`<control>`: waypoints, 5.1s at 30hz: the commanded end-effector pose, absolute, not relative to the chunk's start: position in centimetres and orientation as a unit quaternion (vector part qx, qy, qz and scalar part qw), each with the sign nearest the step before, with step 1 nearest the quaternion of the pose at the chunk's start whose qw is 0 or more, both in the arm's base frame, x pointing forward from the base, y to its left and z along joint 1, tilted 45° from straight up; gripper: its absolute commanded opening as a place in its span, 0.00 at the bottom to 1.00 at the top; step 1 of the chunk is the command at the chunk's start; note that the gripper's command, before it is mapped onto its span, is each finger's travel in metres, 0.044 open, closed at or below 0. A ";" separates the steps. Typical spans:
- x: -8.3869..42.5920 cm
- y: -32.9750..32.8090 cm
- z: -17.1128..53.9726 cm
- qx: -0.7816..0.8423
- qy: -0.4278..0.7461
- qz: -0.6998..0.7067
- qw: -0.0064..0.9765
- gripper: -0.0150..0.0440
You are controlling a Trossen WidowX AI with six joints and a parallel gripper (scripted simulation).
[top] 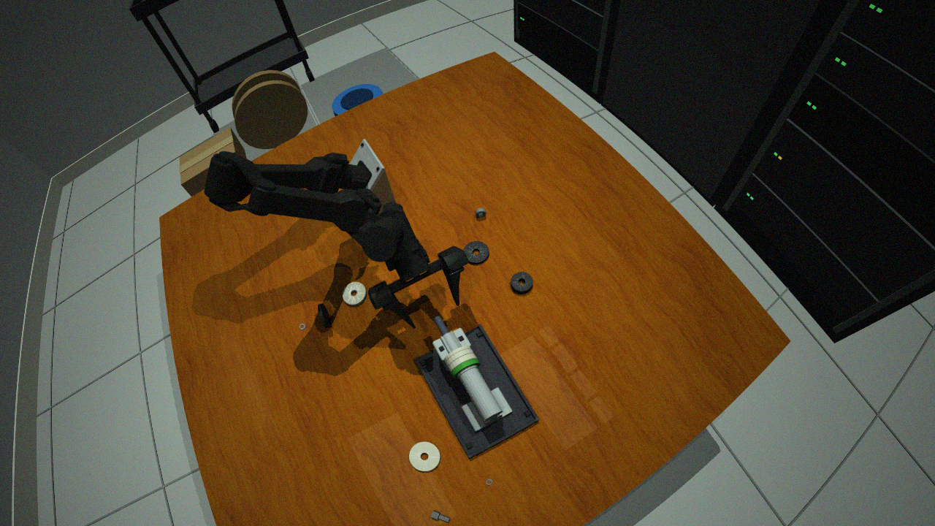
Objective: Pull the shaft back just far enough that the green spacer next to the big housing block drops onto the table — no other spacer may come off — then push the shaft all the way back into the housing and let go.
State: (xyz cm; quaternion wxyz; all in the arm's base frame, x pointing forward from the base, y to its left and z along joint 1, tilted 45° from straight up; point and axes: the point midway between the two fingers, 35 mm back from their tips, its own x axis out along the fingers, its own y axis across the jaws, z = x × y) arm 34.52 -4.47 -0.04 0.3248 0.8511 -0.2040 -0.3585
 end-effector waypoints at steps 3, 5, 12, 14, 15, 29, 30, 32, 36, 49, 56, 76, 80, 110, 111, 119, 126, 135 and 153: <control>35.5 -4.9 -0.2 0.854 -0.203 -0.353 0.323 1.00; 35.7 -5.1 -0.4 0.854 -0.203 -0.353 0.323 1.00; 36.4 -5.8 -0.9 0.854 -0.203 -0.352 0.324 1.00; 36.5 -5.9 -0.9 0.854 -0.204 -0.352 0.324 1.00; 36.5 -5.9 -0.9 0.854 -0.204 -0.352 0.324 1.00; 36.5 -5.9 -0.9 0.854 -0.204 -0.352 0.324 1.00; 36.5 -5.9 -0.9 0.854 -0.204 -0.352 0.324 1.00; 36.5 -5.9 -0.9 0.854 -0.204 -0.352 0.324 1.00; 36.5 -5.9 -0.9 0.854 -0.204 -0.352 0.324 1.00; 36.5 -5.9 -0.9 0.854 -0.204 -0.352 0.324 1.00; 36.7 -6.0 -1.0 0.854 -0.204 -0.352 0.324 1.00; 37.7 -6.9 -1.7 0.854 -0.204 -0.352 0.324 1.00; 37.7 -6.9 -1.7 0.854 -0.204 -0.352 0.324 1.00; 37.6 -7.0 -1.8 0.853 -0.206 -0.354 0.324 0.51; 37.6 -7.0 -1.8 0.853 -0.206 -0.354 0.324 0.47; 37.6 -7.0 -1.8 0.853 -0.206 -0.354 0.324 0.28; 37.2 -6.9 -1.9 0.854 -0.204 -0.352 0.324 0.25; 36.5 -6.9 -1.9 0.854 -0.204 -0.352 0.324 0.25; 35.9 -6.8 -2.0 0.854 -0.203 -0.353 0.324 0.25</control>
